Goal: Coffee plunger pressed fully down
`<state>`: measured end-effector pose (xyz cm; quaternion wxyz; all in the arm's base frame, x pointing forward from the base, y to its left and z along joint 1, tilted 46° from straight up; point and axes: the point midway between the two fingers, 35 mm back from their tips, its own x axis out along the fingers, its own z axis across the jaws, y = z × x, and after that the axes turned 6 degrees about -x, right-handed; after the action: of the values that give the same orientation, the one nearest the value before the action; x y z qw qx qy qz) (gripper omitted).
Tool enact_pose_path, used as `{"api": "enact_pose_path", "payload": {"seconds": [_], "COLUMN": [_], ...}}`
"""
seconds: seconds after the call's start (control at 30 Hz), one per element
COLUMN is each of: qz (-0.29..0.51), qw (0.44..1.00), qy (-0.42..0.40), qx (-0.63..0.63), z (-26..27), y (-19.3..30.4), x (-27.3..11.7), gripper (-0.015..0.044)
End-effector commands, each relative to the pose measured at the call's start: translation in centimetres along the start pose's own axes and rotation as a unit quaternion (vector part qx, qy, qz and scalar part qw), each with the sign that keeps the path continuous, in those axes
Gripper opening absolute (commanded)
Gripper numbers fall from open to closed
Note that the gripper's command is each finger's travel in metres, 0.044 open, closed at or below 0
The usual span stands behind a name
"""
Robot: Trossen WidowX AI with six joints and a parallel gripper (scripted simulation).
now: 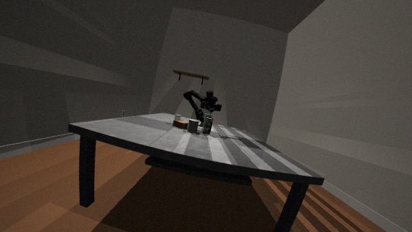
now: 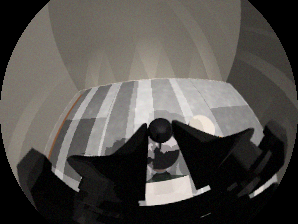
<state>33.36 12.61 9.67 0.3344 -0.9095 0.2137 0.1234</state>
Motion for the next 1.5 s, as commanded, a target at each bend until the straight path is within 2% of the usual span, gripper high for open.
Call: {"api": "enact_pose_path", "payload": {"seconds": [0.0,1.47], "qz": [0.027,0.026], "qw": [0.999,0.999], "qy": [0.0,0.002], "qx": [-0.02,-0.02], "z": [0.3,0.5], "y": [2.8,2.8], "x": [1.1,2.3], "gripper": [0.0113,0.0113]}}
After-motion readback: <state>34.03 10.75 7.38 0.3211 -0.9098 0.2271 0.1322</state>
